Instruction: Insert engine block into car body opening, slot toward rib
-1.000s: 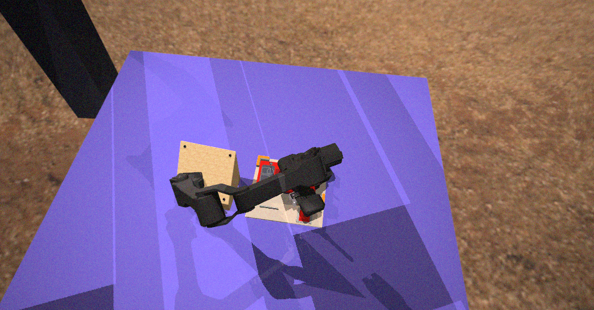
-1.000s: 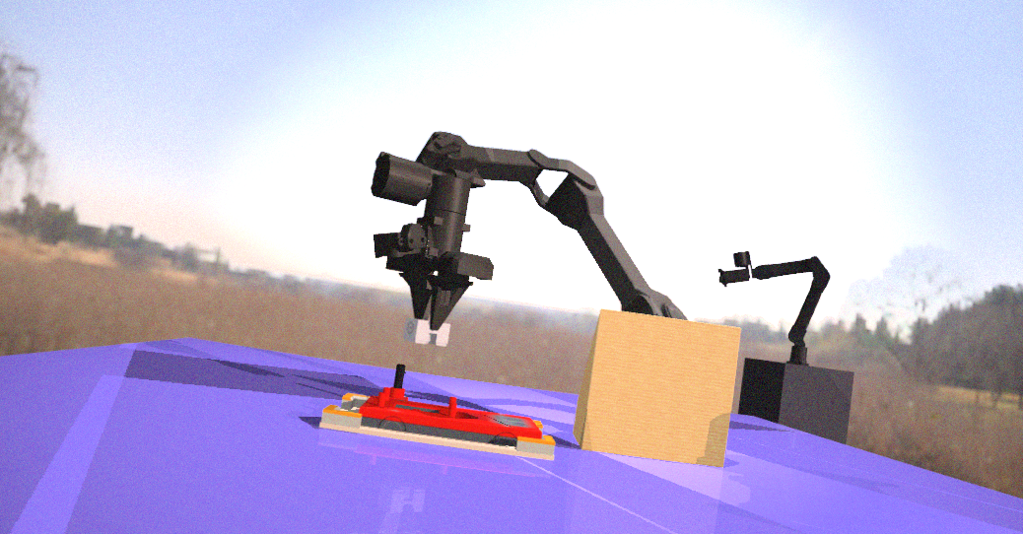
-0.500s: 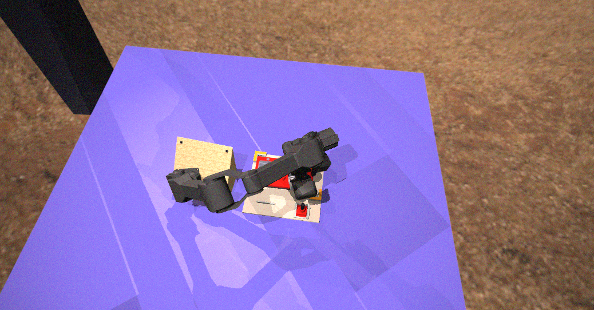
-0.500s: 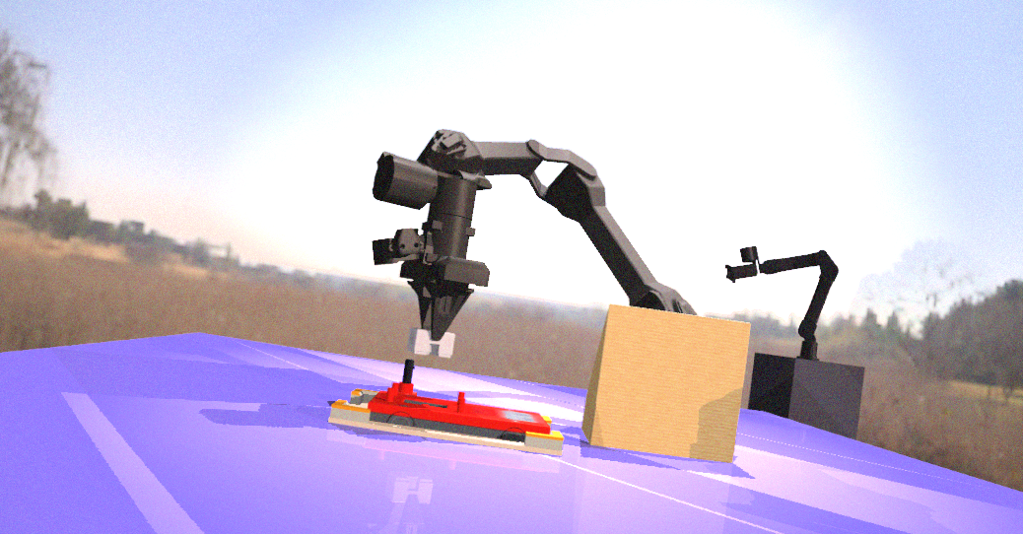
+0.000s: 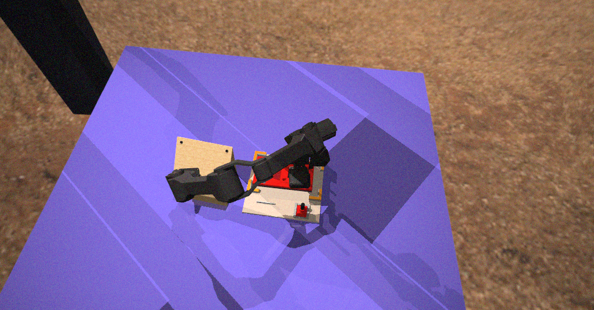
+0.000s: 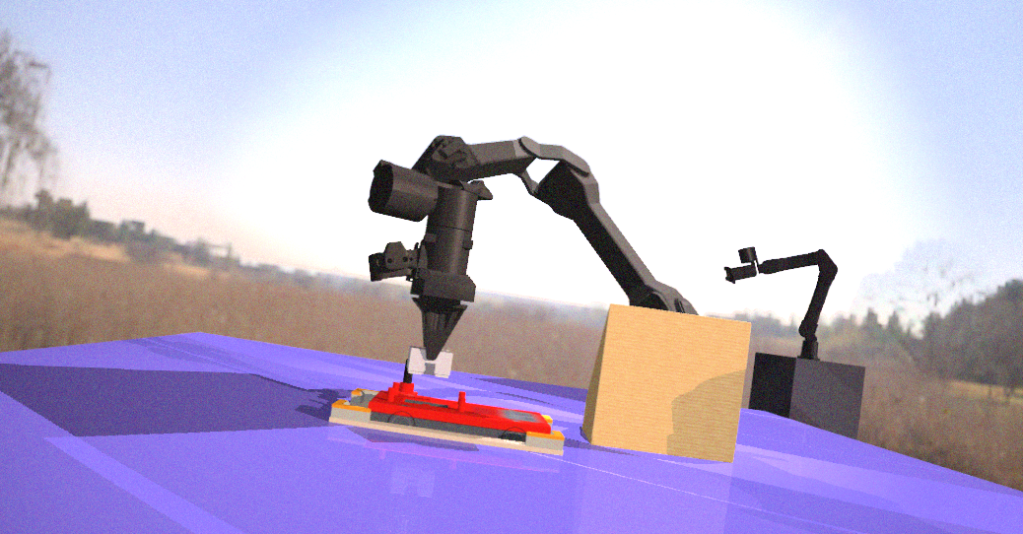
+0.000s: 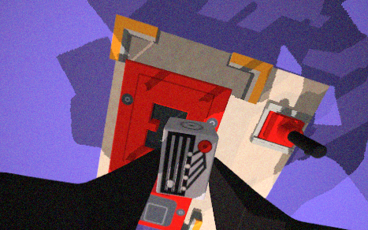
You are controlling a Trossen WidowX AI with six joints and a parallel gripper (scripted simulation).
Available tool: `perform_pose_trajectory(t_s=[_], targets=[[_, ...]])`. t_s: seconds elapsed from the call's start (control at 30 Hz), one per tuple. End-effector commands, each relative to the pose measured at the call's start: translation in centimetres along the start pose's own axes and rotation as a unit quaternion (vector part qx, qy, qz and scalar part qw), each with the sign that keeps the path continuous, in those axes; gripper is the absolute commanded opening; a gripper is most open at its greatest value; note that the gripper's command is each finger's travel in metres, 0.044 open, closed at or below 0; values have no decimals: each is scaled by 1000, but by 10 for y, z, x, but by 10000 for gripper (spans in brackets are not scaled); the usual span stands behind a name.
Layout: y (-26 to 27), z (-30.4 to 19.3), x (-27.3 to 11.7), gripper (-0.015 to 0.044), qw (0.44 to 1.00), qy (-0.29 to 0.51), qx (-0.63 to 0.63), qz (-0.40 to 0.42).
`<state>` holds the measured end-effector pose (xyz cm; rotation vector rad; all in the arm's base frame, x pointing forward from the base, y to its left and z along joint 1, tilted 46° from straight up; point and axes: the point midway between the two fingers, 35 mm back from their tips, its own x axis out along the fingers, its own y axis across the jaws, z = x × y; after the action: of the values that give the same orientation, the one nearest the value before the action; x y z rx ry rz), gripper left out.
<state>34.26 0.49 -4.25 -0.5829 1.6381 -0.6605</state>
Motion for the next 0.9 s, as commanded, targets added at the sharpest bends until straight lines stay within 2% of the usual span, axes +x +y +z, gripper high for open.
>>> perform_pose_trajectory(t_s=[0.0, 0.2, 0.4, 0.87], targets=[[10, 0, 4, 0, 1000, 0, 25, 3], [23, -1, 10, 0, 998, 0, 59, 2], [24, -1, 10, 157, 998, 0, 68, 2], [24, -1, 10, 158, 998, 0, 61, 2]])
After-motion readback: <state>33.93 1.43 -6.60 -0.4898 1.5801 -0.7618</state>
